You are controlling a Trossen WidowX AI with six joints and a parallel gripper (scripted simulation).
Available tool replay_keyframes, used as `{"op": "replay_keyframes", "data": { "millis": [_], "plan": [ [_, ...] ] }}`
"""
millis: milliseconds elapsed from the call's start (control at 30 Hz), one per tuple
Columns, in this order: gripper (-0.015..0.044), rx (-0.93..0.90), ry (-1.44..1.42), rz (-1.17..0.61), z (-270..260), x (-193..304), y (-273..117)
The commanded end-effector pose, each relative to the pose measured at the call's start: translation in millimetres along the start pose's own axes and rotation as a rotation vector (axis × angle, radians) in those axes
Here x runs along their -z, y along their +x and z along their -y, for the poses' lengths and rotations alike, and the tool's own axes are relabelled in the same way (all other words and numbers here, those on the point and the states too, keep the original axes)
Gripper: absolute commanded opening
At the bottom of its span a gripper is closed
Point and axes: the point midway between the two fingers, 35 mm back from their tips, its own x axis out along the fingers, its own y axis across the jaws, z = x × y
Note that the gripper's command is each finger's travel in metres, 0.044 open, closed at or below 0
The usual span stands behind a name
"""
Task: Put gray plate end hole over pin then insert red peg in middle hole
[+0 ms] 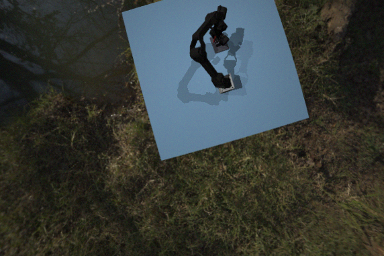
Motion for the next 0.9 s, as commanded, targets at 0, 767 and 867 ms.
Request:
{"op": "replay_keyframes", "data": {
  "millis": [0, 767, 867],
  "plan": [
    [0.0, 0.001, -0.004, 0.001, 3, -15, 1],
    [0.0, -0.002, -0.008, -0.005, 19, -62, 5],
    [0.0, -0.002, -0.008, -0.005, 19, -62, 5]
  ]
}}
